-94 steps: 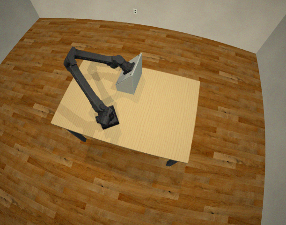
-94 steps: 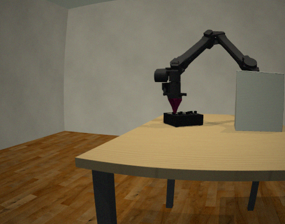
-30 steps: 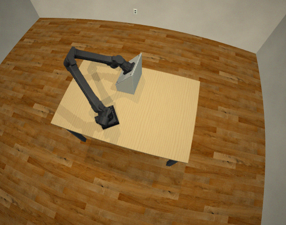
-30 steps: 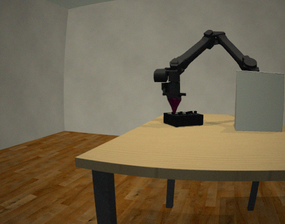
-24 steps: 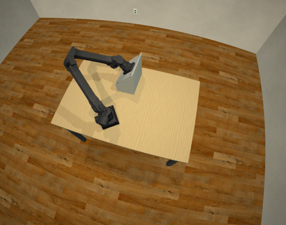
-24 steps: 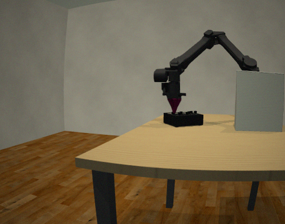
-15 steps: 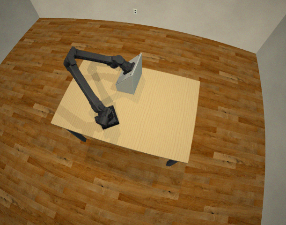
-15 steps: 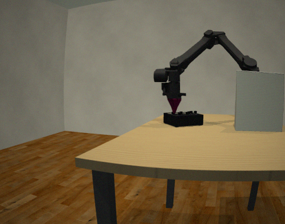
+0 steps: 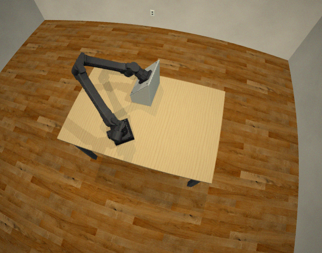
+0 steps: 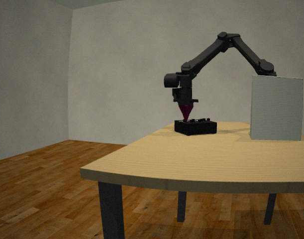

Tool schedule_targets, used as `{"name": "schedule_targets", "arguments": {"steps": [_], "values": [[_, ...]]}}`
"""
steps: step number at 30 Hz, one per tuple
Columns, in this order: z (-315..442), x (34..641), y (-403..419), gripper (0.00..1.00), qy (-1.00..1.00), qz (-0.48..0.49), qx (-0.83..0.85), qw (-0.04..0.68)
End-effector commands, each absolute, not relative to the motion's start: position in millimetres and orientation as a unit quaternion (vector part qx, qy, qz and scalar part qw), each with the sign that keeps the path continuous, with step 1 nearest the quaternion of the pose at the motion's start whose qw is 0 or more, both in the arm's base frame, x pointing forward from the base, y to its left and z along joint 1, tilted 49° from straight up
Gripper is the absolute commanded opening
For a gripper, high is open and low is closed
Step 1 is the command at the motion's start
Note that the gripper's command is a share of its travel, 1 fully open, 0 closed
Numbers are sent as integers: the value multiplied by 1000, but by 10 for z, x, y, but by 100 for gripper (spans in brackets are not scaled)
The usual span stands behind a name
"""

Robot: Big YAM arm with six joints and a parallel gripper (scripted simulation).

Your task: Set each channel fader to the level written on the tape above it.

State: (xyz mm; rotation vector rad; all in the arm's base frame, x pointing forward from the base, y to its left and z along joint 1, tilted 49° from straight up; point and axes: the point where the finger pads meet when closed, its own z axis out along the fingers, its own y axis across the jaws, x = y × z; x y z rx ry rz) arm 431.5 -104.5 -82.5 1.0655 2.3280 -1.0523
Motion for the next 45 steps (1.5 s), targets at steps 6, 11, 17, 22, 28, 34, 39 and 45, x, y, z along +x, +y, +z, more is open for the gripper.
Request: {"name": "schedule_targets", "arguments": {"steps": [6, 11, 17, 22, 28, 34, 39, 45], "values": [[-595, 4548, -1138, 0, 817, -366, 394, 208], [-580, 4563, -1150, 0, 818, -366, 393, 208], [-565, 4576, -1161, 0, 818, -366, 393, 207], [-545, 4595, -1177, 0, 818, -366, 393, 208], [-523, 4616, -1194, 0, 817, -366, 393, 208], [-512, 4627, -1203, 0, 817, -366, 394, 208], [-504, 4636, -1209, 0, 817, -366, 394, 209], [-501, 4639, -1211, 0, 816, -366, 395, 209]]}}
